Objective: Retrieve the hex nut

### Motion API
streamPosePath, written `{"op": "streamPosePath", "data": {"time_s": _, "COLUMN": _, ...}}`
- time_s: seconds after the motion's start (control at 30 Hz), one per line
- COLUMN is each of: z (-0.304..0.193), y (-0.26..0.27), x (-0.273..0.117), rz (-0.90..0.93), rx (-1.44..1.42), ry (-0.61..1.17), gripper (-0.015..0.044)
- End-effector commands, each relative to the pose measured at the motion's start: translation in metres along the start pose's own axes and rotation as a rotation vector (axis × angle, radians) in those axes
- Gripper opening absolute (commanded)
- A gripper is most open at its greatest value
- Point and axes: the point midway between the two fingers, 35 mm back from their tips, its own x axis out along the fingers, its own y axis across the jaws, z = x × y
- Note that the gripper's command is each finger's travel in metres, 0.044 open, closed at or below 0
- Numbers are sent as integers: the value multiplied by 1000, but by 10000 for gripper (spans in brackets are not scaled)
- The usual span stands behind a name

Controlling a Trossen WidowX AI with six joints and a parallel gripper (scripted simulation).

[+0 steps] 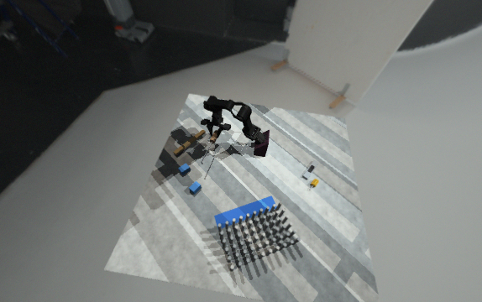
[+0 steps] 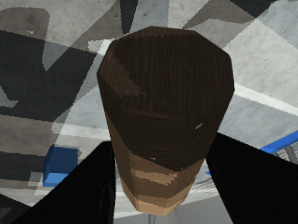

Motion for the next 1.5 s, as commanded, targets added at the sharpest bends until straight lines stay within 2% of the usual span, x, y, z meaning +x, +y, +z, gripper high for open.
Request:
{"op": "streamPosePath", "data": {"time_s": 0.0, "z": -3, "y": -4, "x": 6, "rz": -48, "rx": -13, "ry": 4, "gripper": 0}}
{"op": "streamPosePath", "data": {"time_s": 0.83, "z": -19, "y": -30, "x": 45, "rz": -320, "rx": -147, "ry": -11, "gripper": 0}}
{"op": "streamPosePath", "data": {"time_s": 1.47, "z": -37, "y": -47, "x": 71, "rz": -450, "rx": -280, "ry": -63, "gripper": 0}}
